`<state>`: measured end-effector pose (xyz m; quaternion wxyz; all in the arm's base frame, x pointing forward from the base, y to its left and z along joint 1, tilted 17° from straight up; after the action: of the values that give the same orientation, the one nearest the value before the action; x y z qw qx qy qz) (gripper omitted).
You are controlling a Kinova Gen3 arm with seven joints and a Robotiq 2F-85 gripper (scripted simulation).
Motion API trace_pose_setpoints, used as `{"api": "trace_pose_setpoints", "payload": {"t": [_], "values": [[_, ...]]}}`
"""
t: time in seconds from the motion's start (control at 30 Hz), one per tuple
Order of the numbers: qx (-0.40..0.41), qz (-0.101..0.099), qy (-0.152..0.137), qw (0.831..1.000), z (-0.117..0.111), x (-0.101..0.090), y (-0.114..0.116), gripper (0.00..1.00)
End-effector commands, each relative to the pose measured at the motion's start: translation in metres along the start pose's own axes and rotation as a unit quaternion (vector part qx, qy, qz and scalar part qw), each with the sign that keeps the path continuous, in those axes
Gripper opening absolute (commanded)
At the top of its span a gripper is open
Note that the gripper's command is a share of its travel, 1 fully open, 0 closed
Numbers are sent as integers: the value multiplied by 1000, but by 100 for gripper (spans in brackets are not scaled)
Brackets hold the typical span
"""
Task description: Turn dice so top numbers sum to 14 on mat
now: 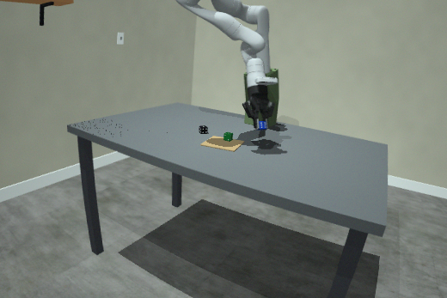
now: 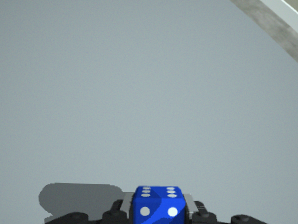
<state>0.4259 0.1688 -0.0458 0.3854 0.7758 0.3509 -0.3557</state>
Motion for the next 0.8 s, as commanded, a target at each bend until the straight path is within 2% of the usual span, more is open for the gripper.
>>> {"api": "trace_pose_setpoints", "payload": {"t": [0.0, 0.23, 0.3, 0.37, 0.77], "values": [[14, -4, 11, 1000, 16, 1, -5, 26], [14, 8, 77, 997, 18, 1, -6, 26], [14, 8, 77, 997, 18, 1, -6, 26], [14, 10, 95, 995, 19, 2, -6, 26], [14, 29, 199, 979, 21, 2, -7, 26]]}}
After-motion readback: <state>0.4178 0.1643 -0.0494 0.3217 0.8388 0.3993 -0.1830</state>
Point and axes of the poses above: the point where the finger pads meet when closed, its own x axis out along the fingers, its own y axis across the jaws, z = x × y, the point moved 1 cm from there along -x, back along the fingers, and after that the axes turned 9 degrees about -x, right-handed, at the moved point
